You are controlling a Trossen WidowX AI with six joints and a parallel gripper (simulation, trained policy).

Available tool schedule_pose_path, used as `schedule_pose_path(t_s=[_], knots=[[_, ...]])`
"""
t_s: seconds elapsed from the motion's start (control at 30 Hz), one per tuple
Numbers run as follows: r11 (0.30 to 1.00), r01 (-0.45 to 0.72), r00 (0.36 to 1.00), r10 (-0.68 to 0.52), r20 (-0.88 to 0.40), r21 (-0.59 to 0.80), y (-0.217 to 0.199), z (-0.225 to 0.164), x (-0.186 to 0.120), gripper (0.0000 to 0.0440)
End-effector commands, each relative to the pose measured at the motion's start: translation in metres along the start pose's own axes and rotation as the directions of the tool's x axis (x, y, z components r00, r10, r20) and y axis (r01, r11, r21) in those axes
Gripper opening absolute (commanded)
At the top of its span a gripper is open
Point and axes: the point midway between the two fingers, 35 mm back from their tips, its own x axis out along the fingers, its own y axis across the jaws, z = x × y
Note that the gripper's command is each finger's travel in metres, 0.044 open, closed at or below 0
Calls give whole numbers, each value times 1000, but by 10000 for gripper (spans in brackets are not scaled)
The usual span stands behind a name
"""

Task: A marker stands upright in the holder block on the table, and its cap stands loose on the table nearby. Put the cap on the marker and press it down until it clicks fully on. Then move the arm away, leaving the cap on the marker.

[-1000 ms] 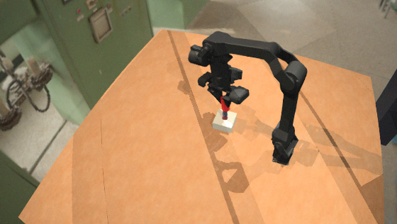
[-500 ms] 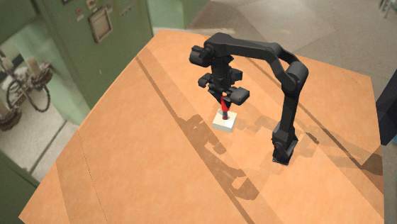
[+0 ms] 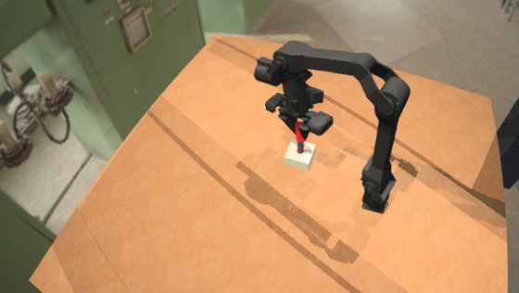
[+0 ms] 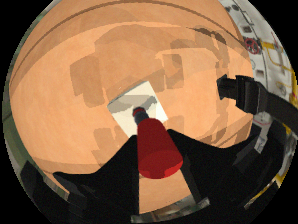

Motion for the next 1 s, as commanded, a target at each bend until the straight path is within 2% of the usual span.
schedule_pose_path(t_s=[0.0,0.37,0.97], knots=[[998,58,998,-58,-1,-7,-1,-1,20,0],[998,60,998,-60,-2,-13,-1,-1,23,0],[996,60,998,-61,-7,-61,-3,-2,50,2]])
